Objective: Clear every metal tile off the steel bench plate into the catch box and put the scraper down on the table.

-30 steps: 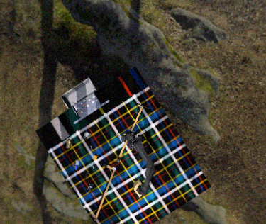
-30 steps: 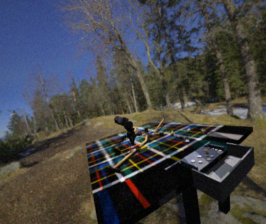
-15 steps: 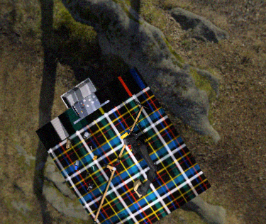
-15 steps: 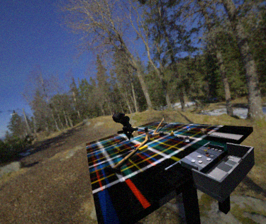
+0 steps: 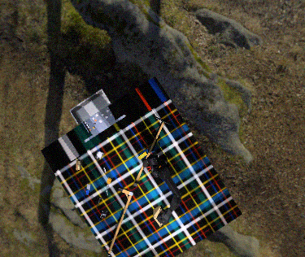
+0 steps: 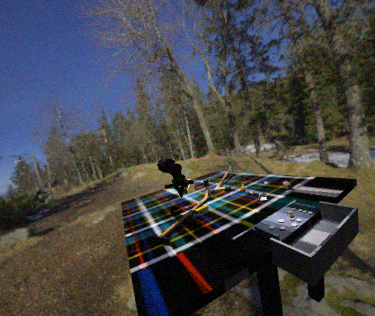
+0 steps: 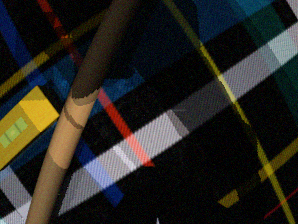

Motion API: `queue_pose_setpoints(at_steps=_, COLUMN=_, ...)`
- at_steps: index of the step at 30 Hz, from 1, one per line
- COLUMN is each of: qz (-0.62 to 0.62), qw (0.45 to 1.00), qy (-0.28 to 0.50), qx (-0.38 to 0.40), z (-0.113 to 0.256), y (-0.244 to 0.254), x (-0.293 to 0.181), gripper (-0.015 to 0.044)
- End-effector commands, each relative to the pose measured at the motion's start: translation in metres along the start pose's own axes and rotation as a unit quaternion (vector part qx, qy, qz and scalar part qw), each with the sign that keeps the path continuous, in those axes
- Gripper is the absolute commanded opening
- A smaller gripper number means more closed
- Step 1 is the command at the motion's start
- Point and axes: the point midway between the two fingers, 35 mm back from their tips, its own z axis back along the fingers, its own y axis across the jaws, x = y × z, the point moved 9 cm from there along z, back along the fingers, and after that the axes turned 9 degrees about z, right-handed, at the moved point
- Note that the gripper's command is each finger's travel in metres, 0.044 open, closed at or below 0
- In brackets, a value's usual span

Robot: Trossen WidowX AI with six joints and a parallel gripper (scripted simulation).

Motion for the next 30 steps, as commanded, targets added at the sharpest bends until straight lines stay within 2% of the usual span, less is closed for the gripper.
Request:
queue_pose_setpoints(at_steps=1, qz=0.006, qw=1.0, qy=0.006, qx=0.001, z=-0.011, y=0.0, x=-0.002, gripper=0.0)
queue_pose_setpoints(at_steps=30, qz=0.031, qw=0.999, qy=0.006, qx=0.006, z=-0.071, y=0.0, x=-0.014, gripper=0.0)
